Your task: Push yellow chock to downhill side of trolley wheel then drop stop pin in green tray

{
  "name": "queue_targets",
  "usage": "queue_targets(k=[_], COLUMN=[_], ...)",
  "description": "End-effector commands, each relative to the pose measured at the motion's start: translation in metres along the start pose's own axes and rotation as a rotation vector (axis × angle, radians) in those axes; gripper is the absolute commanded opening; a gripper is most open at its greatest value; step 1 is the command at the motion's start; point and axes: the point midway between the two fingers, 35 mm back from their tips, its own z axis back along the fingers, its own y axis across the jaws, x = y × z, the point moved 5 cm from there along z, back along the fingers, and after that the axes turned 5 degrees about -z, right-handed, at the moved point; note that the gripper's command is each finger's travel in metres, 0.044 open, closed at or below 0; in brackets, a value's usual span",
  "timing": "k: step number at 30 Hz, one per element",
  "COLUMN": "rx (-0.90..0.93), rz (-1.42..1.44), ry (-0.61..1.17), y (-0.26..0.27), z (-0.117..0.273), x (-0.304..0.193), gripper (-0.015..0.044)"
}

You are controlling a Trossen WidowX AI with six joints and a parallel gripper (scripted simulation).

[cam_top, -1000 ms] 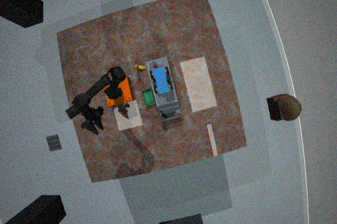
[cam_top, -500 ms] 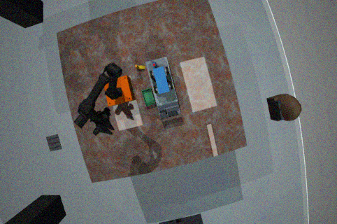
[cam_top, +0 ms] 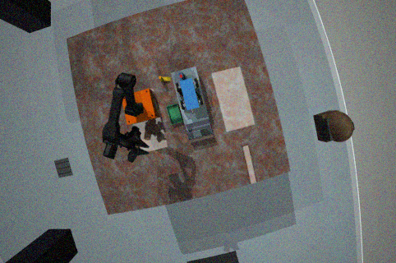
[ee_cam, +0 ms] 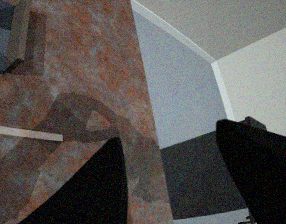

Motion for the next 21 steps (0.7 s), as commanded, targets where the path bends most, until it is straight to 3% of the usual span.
queue_targets(k=[1,21], rx=[0.068,0.446], rz=[-0.021,-0.096], ry=[-0.029,-0.134], y=[0.003,0.037], z=[-0.013,-0.073], x=[0.006,0.062], gripper=[0.019,0.019])
